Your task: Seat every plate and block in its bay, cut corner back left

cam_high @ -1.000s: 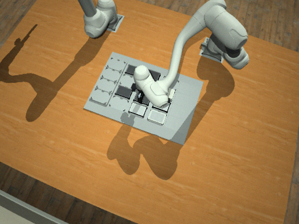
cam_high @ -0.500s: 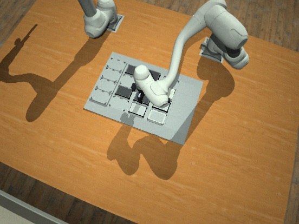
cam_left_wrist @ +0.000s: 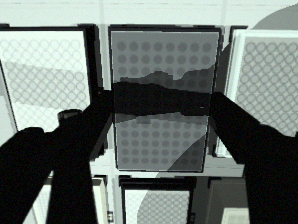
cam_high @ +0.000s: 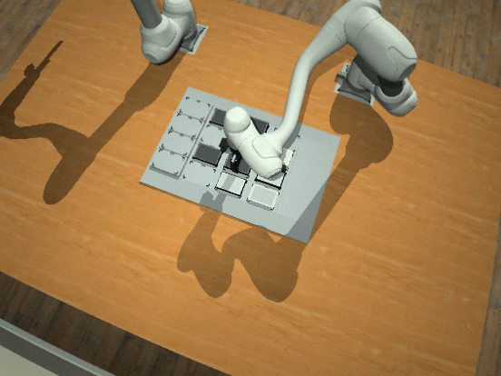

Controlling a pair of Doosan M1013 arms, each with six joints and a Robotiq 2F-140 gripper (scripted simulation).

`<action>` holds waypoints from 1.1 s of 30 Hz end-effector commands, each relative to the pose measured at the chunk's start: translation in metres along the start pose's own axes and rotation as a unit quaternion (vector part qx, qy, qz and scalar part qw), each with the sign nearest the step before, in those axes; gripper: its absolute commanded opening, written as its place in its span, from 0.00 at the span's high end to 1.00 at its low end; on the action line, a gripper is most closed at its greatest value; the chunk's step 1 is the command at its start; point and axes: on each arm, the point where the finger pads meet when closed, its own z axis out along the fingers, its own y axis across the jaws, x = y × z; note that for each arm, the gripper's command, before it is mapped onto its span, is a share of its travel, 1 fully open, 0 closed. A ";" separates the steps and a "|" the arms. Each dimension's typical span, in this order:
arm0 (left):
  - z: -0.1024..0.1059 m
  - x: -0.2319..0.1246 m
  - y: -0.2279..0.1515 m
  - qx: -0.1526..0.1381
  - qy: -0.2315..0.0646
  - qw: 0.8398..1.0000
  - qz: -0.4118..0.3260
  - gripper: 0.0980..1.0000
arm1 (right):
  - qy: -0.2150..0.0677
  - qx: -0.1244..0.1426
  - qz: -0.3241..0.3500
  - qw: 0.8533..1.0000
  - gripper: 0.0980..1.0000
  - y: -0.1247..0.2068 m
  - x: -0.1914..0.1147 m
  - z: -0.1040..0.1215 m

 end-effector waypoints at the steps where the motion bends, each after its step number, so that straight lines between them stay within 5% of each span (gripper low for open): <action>1: -0.006 0.000 -0.001 0.001 0.000 1.000 0.000 1.00 | 0.001 0.000 0.000 1.000 0.00 0.000 0.000 -0.001; 33: -0.043 0.000 -0.001 0.001 0.000 1.000 0.000 1.00 | 0.001 0.000 0.000 1.000 0.00 0.000 0.000 -0.001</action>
